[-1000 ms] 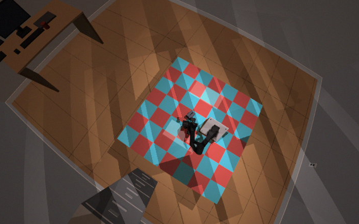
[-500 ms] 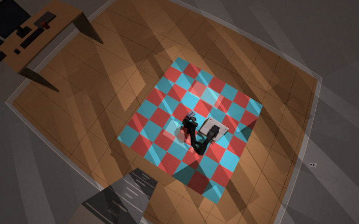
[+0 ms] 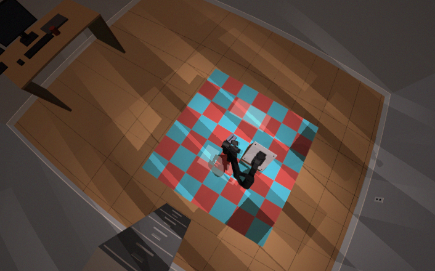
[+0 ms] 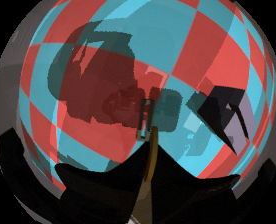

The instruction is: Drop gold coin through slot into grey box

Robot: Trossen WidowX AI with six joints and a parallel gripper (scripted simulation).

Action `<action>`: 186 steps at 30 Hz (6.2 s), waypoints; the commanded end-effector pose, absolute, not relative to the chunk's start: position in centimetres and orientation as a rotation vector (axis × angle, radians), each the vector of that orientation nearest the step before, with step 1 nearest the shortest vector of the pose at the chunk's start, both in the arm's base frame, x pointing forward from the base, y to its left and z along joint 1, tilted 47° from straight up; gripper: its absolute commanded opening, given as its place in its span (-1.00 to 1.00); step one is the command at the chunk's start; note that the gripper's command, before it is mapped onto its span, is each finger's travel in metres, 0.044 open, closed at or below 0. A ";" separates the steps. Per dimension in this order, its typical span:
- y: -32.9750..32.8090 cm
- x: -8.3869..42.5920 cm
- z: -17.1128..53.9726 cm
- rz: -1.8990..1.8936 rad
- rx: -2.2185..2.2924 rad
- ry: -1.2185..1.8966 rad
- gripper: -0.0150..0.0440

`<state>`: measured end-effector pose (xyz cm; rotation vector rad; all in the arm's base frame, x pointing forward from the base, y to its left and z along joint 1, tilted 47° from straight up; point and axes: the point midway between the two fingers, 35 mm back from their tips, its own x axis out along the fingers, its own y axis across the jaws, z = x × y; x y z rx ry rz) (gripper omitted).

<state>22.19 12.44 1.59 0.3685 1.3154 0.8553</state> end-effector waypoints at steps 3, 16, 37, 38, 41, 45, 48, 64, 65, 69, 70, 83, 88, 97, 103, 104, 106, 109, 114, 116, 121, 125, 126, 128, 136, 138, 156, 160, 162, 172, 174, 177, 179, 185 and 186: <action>11.5 22.2 2.8 0.863 0.369 1.305 -0.49; 10.2 21.8 4.3 0.899 0.335 1.277 -0.49; 10.2 22.3 4.4 1.290 -0.238 0.872 -0.49; 10.2 22.3 4.4 1.306 -0.266 0.850 -0.49; 10.2 22.3 4.4 1.352 -0.347 0.783 -0.49; 10.2 22.4 4.4 1.400 -0.437 0.707 -0.49; 10.2 22.4 4.4 1.402 -0.442 0.703 -0.49; 8.6 24.4 3.0 1.399 -0.448 0.708 -0.49; 8.5 24.6 2.9 1.398 -0.449 0.708 -0.49; 7.9 25.2 2.4 1.398 -0.450 0.709 -0.49; 7.8 25.3 2.2 1.397 -0.451 0.709 -0.49; 5.9 27.0 0.3 1.397 -0.453 0.710 -0.49; 5.1 27.6 -0.5 1.397 -0.453 0.710 -0.49; 3.7 28.4 -2.1 1.397 -0.452 0.708 -0.49; 2.8 28.9 -3.2 1.398 -0.451 0.706 -0.49; 2.6 29.0 -3.4 1.398 -0.451 0.705 -0.49; 2.3 29.1 -3.8 1.399 -0.450 0.704 -0.49; 2.1 29.2 -4.1 1.399 -0.450 0.704 -0.49; 2.5 29.0 -3.8 1.398 -0.441 0.707 -0.49; 2.5 29.0 -3.8 1.398 -0.441 0.707 -0.49; 2.4 29.0 -3.8 1.398 -0.441 0.707 -0.49; 2.3 29.1 -3.9 1.399 -0.444 0.705 -0.49; 2.2 29.1 -3.9 1.399 -0.445 0.704 -0.49; 2.1 29.2 -4.0 1.401 -0.448 0.701 -0.49; 2.0 29.3 -4.1 1.403 -0.446 0.699 -0.49; 2.1 29.2 -4.1 1.403 -0.443 0.701 -0.49; 2.8 29.3 -4.7 1.400 -0.438 0.704 -0.49; 3.0 29.3 -4.9 1.401 -0.439 0.703 -0.49; 3.1 29.3 -5.0 1.401 -0.439 0.703 -0.49; 3.3 29.2 -5.3 1.404 -0.446 0.703 -0.40; 3.3 29.2 -5.3 1.404 -0.446 0.703 -0.22; 3.3 29.2 -5.3 1.404 -0.446 0.703 0.04; 3.3 29.2 -5.3 1.404 -0.446 0.703 0.05; 3.3 29.2 -5.3 1.404 -0.446 0.703 0.05; 3.3 29.2 -5.3 1.404 -0.446 0.703 0.05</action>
